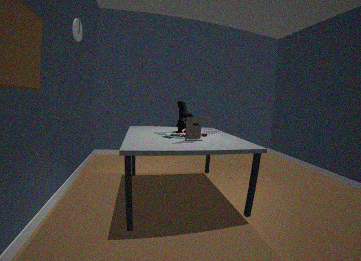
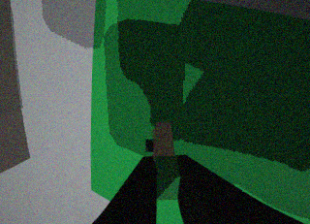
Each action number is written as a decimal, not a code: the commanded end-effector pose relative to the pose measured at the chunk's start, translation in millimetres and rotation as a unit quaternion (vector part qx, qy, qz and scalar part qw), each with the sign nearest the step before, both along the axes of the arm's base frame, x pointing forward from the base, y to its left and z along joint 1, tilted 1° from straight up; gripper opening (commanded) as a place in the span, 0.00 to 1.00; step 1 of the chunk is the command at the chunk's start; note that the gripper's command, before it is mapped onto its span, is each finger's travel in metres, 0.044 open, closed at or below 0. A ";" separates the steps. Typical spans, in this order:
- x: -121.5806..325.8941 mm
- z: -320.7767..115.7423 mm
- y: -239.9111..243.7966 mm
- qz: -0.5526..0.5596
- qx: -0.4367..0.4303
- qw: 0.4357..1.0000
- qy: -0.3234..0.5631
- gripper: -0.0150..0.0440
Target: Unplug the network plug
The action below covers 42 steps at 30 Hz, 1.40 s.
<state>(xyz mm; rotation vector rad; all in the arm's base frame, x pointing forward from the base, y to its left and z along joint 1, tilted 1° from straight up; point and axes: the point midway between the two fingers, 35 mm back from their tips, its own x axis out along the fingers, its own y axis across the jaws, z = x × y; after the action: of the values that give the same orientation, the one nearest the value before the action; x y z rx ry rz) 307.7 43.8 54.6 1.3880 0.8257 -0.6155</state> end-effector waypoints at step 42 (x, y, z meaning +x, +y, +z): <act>-14.5 27.2 -3.2 -0.001 -0.001 1.000 0.001 0.52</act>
<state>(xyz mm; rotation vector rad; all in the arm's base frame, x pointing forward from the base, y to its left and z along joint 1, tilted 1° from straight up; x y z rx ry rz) 293.1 40.7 76.3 1.3876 0.8282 -0.6238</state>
